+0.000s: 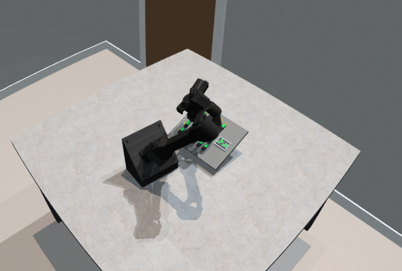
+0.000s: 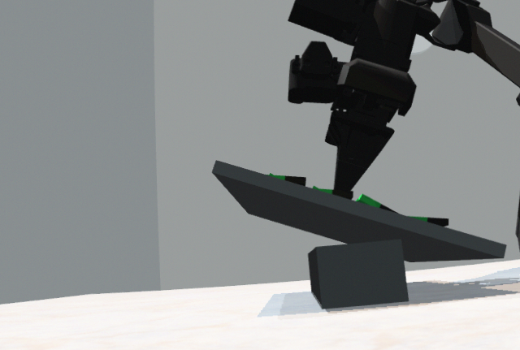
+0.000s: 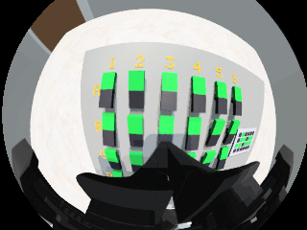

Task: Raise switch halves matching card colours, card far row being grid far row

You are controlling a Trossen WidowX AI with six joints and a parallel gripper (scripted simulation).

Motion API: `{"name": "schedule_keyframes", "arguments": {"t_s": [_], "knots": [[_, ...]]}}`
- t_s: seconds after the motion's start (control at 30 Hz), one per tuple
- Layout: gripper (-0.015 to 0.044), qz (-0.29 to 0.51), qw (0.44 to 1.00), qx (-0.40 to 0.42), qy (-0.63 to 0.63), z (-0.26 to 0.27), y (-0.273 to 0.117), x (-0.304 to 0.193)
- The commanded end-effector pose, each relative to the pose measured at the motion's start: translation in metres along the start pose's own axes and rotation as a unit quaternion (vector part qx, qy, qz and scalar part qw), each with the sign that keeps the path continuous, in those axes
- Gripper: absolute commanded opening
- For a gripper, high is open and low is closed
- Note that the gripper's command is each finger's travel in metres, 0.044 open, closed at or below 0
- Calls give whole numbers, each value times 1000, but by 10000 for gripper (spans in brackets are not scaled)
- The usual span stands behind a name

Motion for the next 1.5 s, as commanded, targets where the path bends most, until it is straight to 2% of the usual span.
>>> {"name": "schedule_keyframes", "arguments": {"t_s": [0.0, 1.47], "knots": [[0, 0, 1000, -2, -2, 0, 0, 0], [0, 0, 1000, -2, -2, 0, 6, 0]]}}
Point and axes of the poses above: the point midway between the two fingers, 35 mm back from their tips, its own y axis out along the fingers, its own z axis across the jaws, x = y × z, the point moved 10 cm from there along -y, back along the fingers, and after that the axes turned 12 degrees about -y, right-handed, at the moved point
